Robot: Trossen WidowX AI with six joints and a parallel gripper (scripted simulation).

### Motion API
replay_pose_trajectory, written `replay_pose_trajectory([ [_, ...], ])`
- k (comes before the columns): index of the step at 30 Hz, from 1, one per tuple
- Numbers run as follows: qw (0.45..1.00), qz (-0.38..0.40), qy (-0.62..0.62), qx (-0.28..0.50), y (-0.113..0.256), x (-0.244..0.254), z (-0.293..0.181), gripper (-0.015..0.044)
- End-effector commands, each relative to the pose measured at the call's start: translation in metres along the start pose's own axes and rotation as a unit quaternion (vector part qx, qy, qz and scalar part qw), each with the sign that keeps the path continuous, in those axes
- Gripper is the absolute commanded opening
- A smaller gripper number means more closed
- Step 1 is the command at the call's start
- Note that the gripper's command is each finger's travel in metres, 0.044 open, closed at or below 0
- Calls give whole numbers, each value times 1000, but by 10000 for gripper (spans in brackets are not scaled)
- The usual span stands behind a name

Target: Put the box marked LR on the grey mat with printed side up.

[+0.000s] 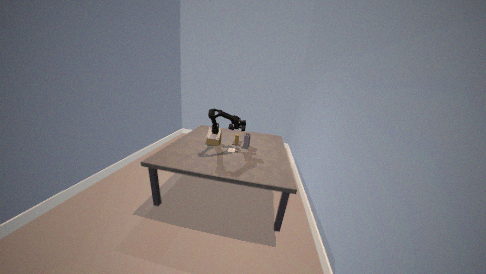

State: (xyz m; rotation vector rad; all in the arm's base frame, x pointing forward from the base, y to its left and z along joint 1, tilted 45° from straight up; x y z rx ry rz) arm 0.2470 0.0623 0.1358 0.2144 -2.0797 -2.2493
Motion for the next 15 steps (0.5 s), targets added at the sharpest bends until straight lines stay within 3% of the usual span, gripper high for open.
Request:
replay_pose_trajectory([
  [1,1000,-1,-4,13,1,-1,2,440],
  [15,982,65,-25,178,-18,-9,41,440],
])
Point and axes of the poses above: the point midway between the two fingers, 35 mm back from their tips, its own y axis back along the fingers, its own x axis across the jaws, z = x × y, the point moved 10 cm from there along y, back along the fingers, and after that the axes turned 5 degrees about y, right-handed, at the moved point
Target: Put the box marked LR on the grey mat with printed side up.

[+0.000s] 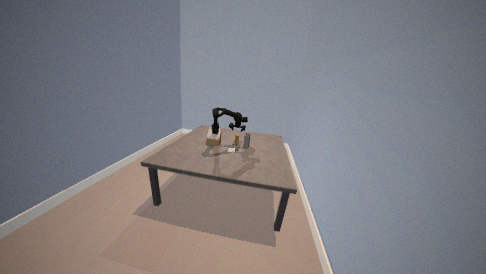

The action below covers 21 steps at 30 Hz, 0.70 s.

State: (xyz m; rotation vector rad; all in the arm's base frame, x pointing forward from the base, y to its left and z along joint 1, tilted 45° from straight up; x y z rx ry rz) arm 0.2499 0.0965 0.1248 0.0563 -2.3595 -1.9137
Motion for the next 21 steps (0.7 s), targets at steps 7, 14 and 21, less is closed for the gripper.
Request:
replay_pose_trajectory([
  [7,991,8,-5,134,-4,-3,35,440],
  [14,974,-14,0,225,-7,-3,61,440],
  [21,971,-16,-1,238,-8,-3,64,440],
])
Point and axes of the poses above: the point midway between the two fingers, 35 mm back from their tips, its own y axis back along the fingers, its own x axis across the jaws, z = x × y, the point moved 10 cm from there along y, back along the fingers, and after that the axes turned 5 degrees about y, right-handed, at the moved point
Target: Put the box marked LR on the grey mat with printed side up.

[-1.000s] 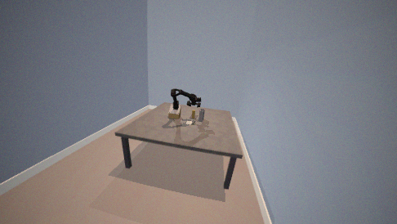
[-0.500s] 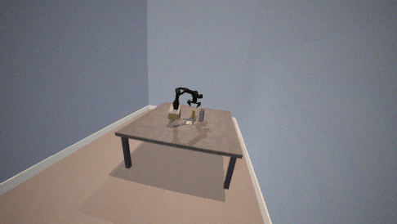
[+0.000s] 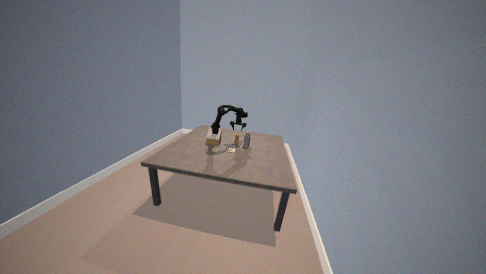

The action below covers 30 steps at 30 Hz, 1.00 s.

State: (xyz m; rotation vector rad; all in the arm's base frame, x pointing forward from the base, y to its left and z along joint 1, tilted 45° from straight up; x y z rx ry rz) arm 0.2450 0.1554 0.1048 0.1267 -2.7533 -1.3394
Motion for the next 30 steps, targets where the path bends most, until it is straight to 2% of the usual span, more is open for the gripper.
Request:
replay_pose_trajectory([
  [1,1000,0,-3,18,0,-1,4,440],
  [24,977,6,-5,212,-10,-5,57,440],
  [30,974,4,-4,225,-11,-6,61,440],
])
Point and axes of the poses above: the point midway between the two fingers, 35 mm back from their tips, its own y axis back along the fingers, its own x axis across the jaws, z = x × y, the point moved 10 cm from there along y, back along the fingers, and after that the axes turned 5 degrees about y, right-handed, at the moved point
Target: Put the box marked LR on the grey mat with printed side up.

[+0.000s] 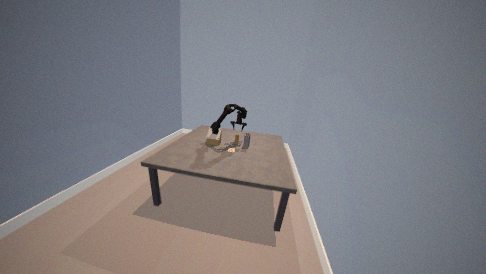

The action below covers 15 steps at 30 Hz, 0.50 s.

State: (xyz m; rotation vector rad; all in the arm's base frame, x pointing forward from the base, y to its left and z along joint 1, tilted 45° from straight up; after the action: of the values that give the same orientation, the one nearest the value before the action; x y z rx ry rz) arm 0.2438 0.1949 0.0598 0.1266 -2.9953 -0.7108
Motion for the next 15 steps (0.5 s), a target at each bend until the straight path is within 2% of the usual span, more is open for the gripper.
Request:
replay_pose_trajectory([
  [1,1000,-3,-3,7,1,-1,4,440],
  [15,1000,12,-5,15,-3,-6,53,440],
])
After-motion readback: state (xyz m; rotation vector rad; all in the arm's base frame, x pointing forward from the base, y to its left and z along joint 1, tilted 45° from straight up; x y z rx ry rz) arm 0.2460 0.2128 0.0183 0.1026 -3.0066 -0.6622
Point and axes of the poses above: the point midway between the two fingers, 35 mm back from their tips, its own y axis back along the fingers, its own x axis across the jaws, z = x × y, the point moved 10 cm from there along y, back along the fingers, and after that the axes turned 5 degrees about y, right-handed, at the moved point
